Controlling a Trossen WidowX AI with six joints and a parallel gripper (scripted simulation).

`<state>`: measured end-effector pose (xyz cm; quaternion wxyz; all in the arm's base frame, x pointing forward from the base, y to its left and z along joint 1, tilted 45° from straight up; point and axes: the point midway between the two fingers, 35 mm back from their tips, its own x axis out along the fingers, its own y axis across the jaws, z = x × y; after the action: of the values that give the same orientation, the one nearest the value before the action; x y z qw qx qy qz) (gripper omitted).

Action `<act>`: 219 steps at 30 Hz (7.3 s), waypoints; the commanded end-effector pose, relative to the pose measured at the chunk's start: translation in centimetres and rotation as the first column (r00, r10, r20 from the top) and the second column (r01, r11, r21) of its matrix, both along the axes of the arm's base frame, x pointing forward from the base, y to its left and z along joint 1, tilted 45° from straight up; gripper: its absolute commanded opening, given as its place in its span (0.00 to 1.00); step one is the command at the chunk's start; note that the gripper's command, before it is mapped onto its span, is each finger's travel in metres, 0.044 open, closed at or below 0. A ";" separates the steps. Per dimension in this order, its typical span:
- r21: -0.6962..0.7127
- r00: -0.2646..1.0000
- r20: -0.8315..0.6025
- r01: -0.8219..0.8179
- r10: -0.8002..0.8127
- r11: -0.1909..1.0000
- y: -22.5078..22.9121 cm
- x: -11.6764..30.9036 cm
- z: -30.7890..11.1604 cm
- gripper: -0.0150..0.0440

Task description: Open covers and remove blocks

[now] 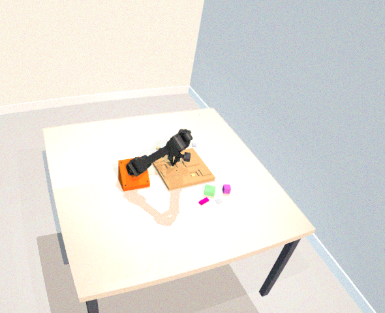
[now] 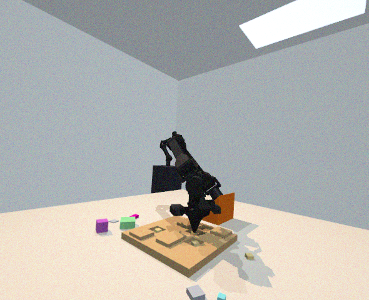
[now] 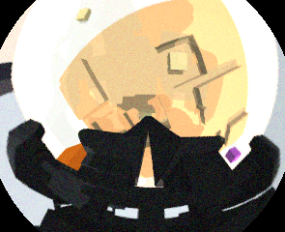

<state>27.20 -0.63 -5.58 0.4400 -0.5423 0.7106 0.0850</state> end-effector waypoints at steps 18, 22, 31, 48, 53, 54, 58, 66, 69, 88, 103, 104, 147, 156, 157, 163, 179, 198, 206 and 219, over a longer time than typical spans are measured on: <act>-0.004 1.000 0.000 0.002 -0.002 1.000 0.3 0.0 0.4 0.25; -0.004 1.000 0.001 0.004 -0.004 1.000 0.6 -0.1 0.8 0.25; -0.001 1.000 0.000 0.002 -0.002 1.000 3.4 0.1 3.5 0.50; 0.001 0.989 0.104 0.110 -0.109 0.994 4.2 0.0 4.3 0.50; 0.006 0.974 0.158 0.165 -0.164 0.986 4.1 0.0 4.2 0.50; 0.008 0.970 0.169 0.176 -0.175 0.984 4.1 0.0 4.2 0.50; 0.015 0.953 0.211 0.220 -0.218 0.975 4.0 0.0 4.0 0.50; 0.034 0.907 0.293 0.305 -0.301 0.952 3.8 0.0 3.8 0.50; 0.044 0.887 0.323 0.335 -0.331 0.941 3.7 0.0 3.8 0.50; 0.125 0.712 0.494 0.510 -0.499 0.851 3.2 0.0 3.3 0.50; 0.213 0.529 0.600 0.619 -0.601 0.756 2.9 -0.1 2.9 0.50; 0.219 0.515 0.606 0.625 -0.606 0.750 2.8 -0.1 2.9 0.50; 0.263 0.424 0.642 0.661 -0.639 0.703 2.2 -0.2 2.3 0.50; 0.206 0.541 0.594 0.613 -0.595 0.763 2.2 -0.1 2.3 0.50; 0.200 0.553 0.589 0.607 -0.589 0.769 2.2 -0.1 2.3 0.50; 0.165 0.625 0.551 0.568 -0.553 0.806 2.1 -0.1 2.3 0.50; 0.087 0.791 0.430 0.444 -0.436 0.892 2.1 -0.1 2.2 0.50; 0.023 0.930 0.257 0.267 -0.264 0.963 2.0 -0.1 2.2 0.50; 0.007 0.967 0.178 0.186 -0.184 0.983 2.0 -0.1 2.2 0.50; -0.003 0.998 0.045 0.049 -0.049 0.999 2.0 -0.1 2.1 0.50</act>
<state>27.09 1.44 -3.42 0.4700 -0.5157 0.7150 0.0444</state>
